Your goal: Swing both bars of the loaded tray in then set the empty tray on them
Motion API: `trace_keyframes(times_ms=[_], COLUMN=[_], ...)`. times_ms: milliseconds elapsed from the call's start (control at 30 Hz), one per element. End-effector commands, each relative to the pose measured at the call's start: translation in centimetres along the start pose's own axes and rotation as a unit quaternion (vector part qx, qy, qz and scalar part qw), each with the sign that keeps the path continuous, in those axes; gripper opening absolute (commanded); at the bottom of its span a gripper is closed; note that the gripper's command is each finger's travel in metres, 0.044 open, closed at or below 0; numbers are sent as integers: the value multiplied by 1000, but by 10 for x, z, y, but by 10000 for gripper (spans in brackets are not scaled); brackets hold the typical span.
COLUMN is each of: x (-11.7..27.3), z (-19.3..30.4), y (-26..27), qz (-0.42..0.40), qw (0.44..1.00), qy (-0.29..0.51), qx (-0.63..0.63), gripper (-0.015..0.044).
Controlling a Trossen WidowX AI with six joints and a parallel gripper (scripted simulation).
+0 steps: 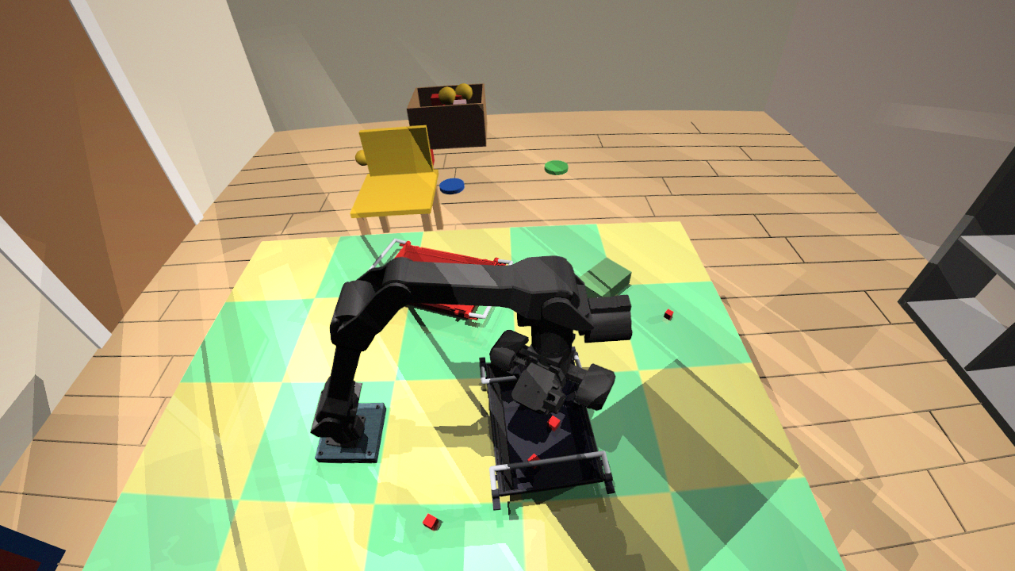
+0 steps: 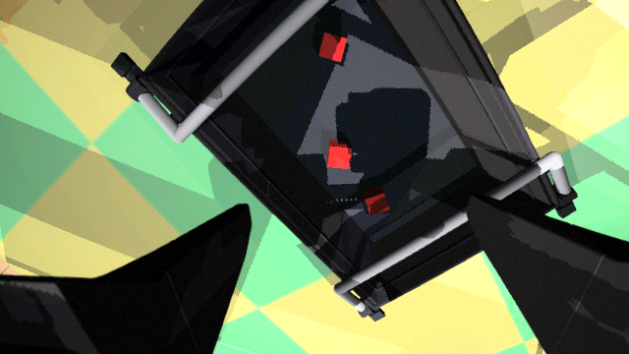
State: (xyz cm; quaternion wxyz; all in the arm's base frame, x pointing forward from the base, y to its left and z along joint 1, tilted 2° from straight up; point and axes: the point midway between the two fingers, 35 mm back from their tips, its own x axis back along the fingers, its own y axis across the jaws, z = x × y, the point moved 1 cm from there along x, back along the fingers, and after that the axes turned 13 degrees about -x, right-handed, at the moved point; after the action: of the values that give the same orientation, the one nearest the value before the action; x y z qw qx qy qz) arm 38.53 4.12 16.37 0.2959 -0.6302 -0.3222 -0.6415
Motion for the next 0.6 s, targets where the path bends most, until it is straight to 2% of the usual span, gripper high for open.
trace_keyframes(times_ms=[0, 267, 567], x=[-5, -8, -12], z=[40, 62, 79], y=[-57, -101, -153], qz=[4, 4, 3], qw=[936, 815, 615], qy=[6, 10, 13], qx=[353, 579, 789], gripper=[440, 440, 440])
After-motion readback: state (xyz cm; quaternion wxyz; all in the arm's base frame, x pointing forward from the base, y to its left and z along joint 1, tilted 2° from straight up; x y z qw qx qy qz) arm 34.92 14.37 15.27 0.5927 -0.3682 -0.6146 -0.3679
